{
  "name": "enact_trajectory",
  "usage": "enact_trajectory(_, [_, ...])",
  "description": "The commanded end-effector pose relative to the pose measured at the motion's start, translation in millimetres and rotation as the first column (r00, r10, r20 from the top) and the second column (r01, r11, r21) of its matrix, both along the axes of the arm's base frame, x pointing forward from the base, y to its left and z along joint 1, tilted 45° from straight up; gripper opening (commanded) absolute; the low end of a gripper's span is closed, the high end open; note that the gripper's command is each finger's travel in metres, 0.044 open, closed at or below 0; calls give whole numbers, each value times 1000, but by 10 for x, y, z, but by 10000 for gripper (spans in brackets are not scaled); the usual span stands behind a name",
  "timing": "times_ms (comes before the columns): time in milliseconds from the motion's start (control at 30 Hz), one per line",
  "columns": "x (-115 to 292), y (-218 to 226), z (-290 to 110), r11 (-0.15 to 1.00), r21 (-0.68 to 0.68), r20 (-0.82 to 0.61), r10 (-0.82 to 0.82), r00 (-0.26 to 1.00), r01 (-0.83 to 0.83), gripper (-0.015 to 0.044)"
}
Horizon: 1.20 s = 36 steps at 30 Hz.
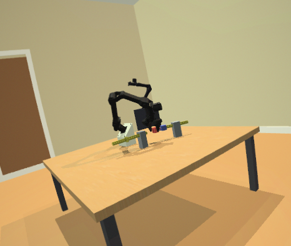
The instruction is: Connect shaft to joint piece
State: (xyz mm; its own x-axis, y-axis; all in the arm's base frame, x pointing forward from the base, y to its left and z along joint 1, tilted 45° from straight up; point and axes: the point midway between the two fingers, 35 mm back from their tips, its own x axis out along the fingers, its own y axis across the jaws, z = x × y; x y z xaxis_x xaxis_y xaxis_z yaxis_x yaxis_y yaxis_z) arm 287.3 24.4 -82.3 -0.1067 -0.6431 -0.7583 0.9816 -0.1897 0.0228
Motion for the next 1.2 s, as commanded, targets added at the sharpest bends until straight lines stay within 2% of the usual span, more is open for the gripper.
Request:
enact_trajectory(0, [25, 68, 51, 998, 16, -48, 60, 997, -59, 440])
enact_trajectory(267, [102, 251, 200, 963, 67, -216, 268, 939, -260, 440])
enact_trajectory(533, [152, 425, 354, 889, 148, -368, 456, 810, -433, 440])
enact_trajectory(833, [185, 622, 543, 766, 271, -503, 629, 593, -582, 440])
enact_trajectory(1167, [189, 826, 767, 601, 434, -594, 751, 288, -671, 440])
